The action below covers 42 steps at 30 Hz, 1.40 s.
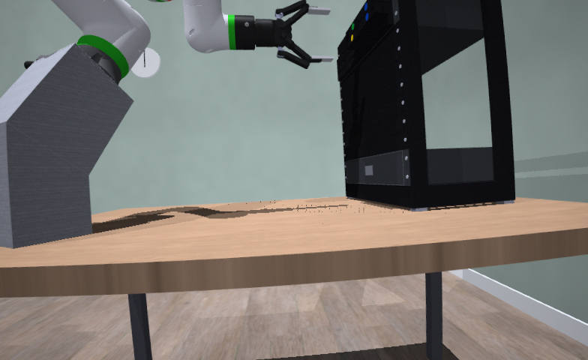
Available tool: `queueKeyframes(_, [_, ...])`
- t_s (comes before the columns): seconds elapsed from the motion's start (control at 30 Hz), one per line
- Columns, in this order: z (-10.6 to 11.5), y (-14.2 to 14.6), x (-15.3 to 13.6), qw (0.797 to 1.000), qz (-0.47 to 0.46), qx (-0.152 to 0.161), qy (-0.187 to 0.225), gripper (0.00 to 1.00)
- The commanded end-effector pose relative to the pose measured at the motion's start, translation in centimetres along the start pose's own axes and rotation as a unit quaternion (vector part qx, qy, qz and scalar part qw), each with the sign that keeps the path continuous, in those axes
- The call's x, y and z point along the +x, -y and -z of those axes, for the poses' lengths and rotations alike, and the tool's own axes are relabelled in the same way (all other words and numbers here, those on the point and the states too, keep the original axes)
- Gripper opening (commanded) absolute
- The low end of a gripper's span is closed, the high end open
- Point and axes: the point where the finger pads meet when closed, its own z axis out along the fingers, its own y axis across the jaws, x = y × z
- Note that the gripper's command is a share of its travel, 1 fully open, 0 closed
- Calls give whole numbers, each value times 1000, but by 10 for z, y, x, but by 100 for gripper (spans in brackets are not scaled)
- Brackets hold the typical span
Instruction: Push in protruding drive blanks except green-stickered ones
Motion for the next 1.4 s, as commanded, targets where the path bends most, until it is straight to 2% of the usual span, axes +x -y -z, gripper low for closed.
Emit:
queueKeyframes(0.0, [-17, -2, -15, 1000, 2, 2, -4, 100])
queueKeyframes(1.37, [-22, -2, -22, 1000, 2, 2, -4, 100])
